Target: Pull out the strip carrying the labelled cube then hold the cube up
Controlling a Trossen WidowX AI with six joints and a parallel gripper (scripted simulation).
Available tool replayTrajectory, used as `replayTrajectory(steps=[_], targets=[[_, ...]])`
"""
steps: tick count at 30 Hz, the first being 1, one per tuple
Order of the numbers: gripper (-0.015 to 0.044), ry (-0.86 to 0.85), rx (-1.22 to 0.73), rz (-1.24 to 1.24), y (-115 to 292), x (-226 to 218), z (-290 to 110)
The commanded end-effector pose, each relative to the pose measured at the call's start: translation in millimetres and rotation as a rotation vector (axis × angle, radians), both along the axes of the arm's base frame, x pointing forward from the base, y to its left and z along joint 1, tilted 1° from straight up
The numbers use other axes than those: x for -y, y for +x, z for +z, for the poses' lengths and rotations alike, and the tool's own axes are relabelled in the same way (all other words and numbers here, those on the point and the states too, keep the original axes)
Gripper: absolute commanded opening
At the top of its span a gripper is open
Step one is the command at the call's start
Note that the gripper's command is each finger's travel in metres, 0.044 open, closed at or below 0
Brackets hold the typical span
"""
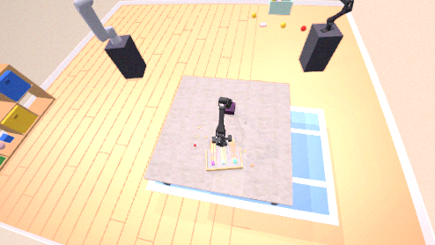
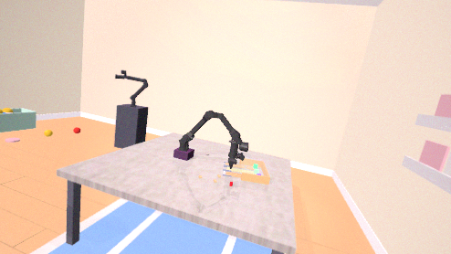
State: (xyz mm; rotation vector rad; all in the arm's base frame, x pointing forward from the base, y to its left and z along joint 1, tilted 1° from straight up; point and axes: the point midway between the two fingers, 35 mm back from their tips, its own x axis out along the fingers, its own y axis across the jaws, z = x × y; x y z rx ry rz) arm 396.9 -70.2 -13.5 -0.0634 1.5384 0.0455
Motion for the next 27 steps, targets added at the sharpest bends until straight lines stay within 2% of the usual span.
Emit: replayTrajectory(steps=[1, 27], targets=[[0.0, -0.003, -0.004, 0.0, 0.1, 0.6, -3.4], [0.0, -0.003, -0.004, 0.0, 3.6, 1.3, -5.6]])
